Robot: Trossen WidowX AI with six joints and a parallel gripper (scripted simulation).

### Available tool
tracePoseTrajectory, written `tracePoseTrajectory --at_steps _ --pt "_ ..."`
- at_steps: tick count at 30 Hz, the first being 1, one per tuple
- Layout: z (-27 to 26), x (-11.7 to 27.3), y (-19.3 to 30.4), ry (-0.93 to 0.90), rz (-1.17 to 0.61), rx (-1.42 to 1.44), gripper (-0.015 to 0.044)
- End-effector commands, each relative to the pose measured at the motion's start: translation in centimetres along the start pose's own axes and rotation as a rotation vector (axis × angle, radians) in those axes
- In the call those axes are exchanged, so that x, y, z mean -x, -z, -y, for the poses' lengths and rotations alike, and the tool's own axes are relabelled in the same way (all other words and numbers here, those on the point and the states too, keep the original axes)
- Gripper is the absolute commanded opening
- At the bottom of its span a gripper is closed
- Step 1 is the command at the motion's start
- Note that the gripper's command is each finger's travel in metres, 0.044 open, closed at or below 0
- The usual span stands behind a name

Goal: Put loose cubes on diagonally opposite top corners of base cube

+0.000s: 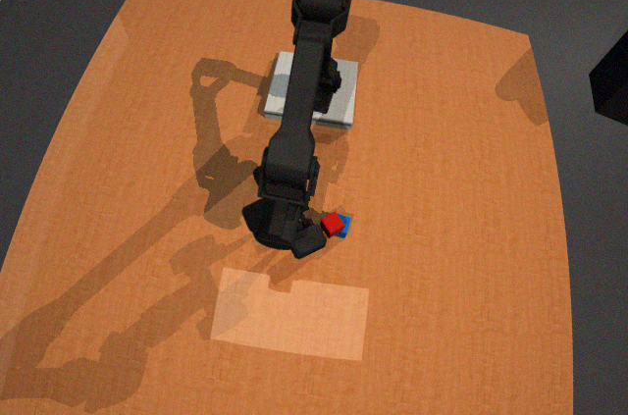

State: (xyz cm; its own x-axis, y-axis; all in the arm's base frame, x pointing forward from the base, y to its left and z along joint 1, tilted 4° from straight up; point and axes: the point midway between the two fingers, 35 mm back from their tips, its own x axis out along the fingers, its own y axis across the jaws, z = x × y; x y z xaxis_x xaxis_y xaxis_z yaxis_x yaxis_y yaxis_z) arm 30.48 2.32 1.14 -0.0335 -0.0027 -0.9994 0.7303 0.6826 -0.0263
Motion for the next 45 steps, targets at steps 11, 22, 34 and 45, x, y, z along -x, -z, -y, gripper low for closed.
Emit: tracePoseTrajectory --at_steps 11,22,34,45 --pt "-0.1 0.9 -0.1 0.001 0.001 0.004 0.0105" --pt "-0.4 4.3 -0.3 0.001 0.002 0.004 0.0105" --pt "-0.3 8.1 -0.3 0.001 0.002 0.004 0.0105" --pt "0.0 10.9 0.0 0.001 0.001 0.004 0.0105"
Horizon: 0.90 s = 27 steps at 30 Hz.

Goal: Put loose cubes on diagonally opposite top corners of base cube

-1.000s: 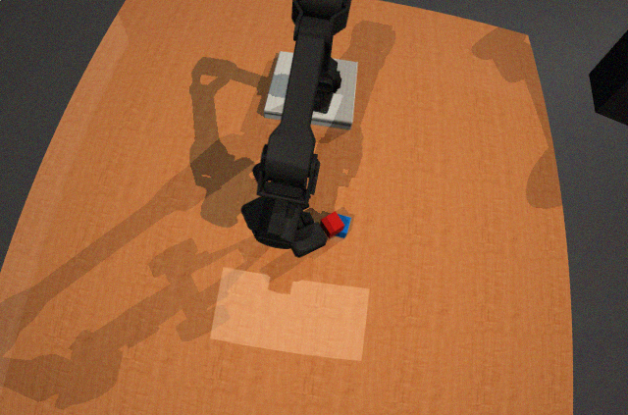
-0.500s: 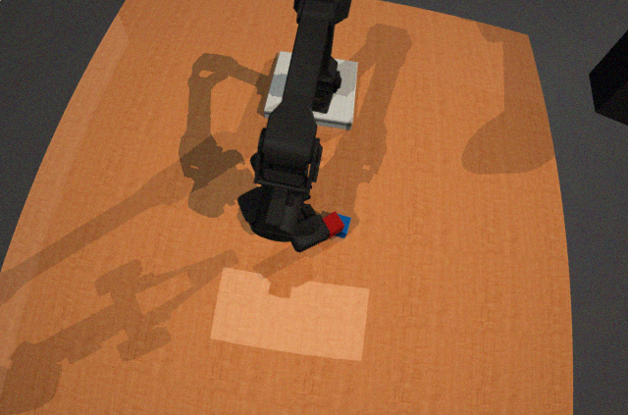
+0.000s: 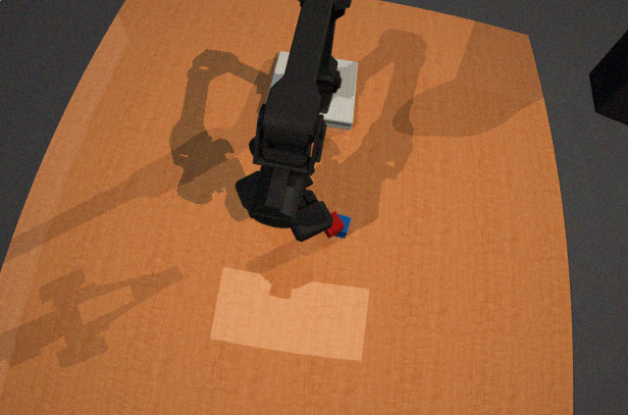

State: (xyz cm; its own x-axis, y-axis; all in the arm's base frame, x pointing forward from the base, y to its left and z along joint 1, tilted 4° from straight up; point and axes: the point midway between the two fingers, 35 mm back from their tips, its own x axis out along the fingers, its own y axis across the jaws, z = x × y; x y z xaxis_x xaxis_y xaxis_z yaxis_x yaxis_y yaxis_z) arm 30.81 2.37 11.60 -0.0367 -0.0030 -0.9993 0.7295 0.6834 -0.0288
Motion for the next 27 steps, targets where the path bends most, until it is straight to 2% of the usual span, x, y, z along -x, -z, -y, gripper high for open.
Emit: tracePoseTrajectory --at_steps 1,27 --pt "-0.1 0.4 0.1 -0.001 0.003 0.002 0.0105" --pt "-4.1 -0.4 7.5 -0.006 -0.004 -0.011 0.0105"
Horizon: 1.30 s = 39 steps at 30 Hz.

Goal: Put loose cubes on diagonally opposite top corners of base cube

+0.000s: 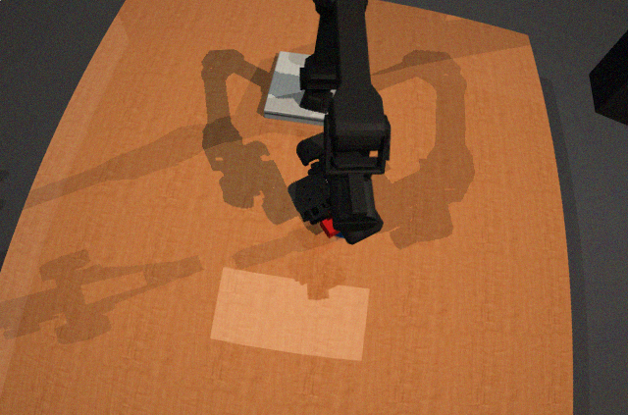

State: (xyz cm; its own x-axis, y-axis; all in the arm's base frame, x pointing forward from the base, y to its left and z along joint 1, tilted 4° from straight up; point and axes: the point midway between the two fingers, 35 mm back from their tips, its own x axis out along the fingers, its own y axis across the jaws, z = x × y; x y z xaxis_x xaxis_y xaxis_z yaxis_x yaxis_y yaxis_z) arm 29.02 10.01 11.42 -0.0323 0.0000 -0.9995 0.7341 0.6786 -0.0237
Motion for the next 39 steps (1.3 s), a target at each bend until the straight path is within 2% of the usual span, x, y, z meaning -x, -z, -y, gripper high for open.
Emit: tracePoseTrajectory --at_steps 1,12,24,39 --pt "-0.3 -0.2 1.0 -0.001 -0.005 -0.005 0.0105" --pt "-1.3 -0.5 4.2 -0.001 -0.009 -0.01 0.0105" --pt "-1.2 -3.4 4.4 -0.001 -0.009 -0.015 0.0105" --pt "-1.2 -4.6 4.3 -0.001 -0.009 -0.016 0.0105"
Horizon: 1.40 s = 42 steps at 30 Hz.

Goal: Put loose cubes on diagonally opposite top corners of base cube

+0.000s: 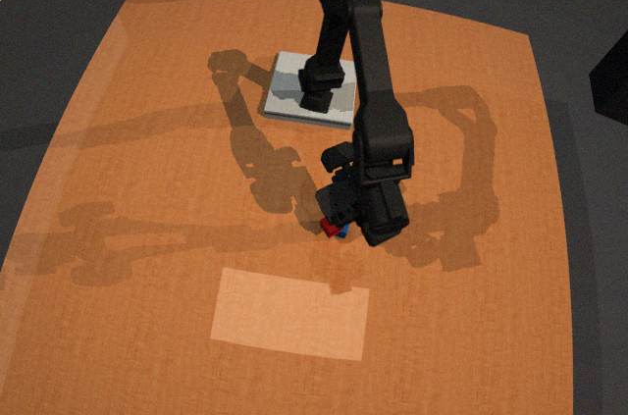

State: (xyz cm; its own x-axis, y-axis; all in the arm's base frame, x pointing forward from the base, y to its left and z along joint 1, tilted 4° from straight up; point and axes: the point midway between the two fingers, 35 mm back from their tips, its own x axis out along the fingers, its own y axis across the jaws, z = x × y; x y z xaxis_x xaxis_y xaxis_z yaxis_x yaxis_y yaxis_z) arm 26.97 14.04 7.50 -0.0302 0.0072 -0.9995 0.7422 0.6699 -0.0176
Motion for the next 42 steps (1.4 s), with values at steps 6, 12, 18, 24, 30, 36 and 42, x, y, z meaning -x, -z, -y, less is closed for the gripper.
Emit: tracePoseTrajectory --at_steps 6,12,18,24,30,36,42 --pt "0.0 -1.9 0.1 0.005 -0.005 -0.004 0.0105" --pt "0.0 -2.5 0.1 0.005 -0.005 -0.004 0.0105" --pt "0.0 -2.5 0.1 0.005 -0.005 -0.004 0.0105" --pt "0.0 -2.6 0.1 0.005 -0.005 -0.004 0.0105" --pt "0.0 -2.6 0.1 0.005 -0.005 -0.004 0.0105" --pt "0.0 -2.6 0.1 0.005 -0.005 -0.004 0.0205" --pt "0.0 -2.5 0.1 0.006 -0.004 -0.003 0.0205"
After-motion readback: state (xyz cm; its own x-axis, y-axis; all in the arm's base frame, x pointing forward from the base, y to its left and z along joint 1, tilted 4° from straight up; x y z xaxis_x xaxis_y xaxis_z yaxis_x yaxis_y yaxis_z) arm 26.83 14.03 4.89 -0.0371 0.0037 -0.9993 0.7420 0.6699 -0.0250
